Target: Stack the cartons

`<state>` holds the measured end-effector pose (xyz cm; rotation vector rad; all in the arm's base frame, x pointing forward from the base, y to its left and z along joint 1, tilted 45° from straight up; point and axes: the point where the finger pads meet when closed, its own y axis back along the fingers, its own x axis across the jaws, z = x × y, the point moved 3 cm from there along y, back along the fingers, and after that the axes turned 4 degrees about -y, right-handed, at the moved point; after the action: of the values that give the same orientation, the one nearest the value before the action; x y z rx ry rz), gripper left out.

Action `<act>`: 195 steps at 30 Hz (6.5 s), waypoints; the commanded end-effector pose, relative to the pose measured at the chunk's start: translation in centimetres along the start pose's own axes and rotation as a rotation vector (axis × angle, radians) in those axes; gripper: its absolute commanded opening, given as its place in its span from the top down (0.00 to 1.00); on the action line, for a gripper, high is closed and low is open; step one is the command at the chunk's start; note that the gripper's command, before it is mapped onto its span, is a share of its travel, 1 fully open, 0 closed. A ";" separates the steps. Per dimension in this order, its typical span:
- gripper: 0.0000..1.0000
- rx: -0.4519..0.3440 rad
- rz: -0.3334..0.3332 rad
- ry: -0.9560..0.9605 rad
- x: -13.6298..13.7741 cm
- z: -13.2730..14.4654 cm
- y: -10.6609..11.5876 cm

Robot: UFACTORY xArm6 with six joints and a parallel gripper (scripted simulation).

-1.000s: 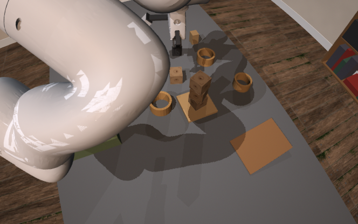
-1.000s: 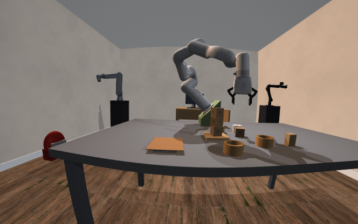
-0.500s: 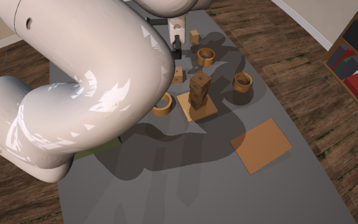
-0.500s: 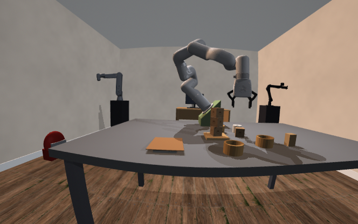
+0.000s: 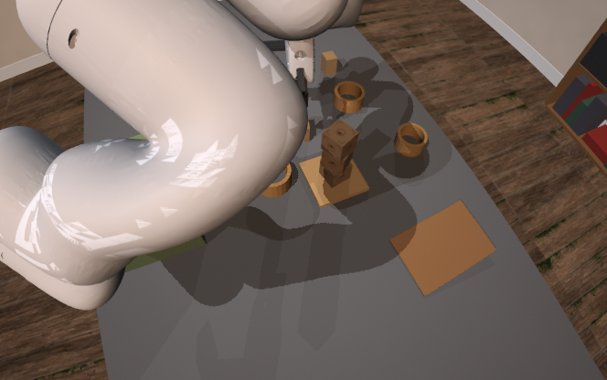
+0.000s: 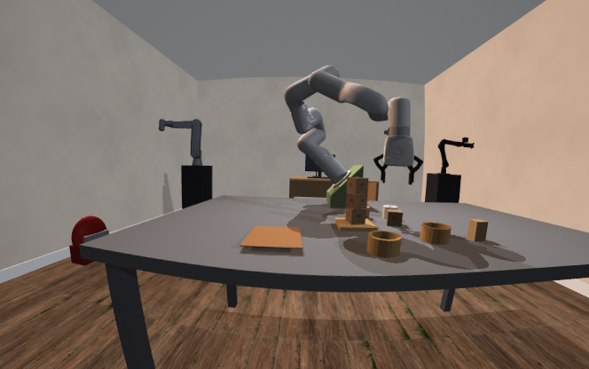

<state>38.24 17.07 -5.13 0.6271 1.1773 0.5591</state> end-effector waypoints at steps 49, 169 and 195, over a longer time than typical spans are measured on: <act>0.00 -0.001 0.004 0.000 0.1 0.0 -7.2; 1.00 -0.001 0.004 0.000 0.1 0.0 -12.0; 1.00 -0.002 0.004 -0.001 0.1 0.0 1.1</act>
<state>38.63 14.00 -8.69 0.6313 1.1750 0.5697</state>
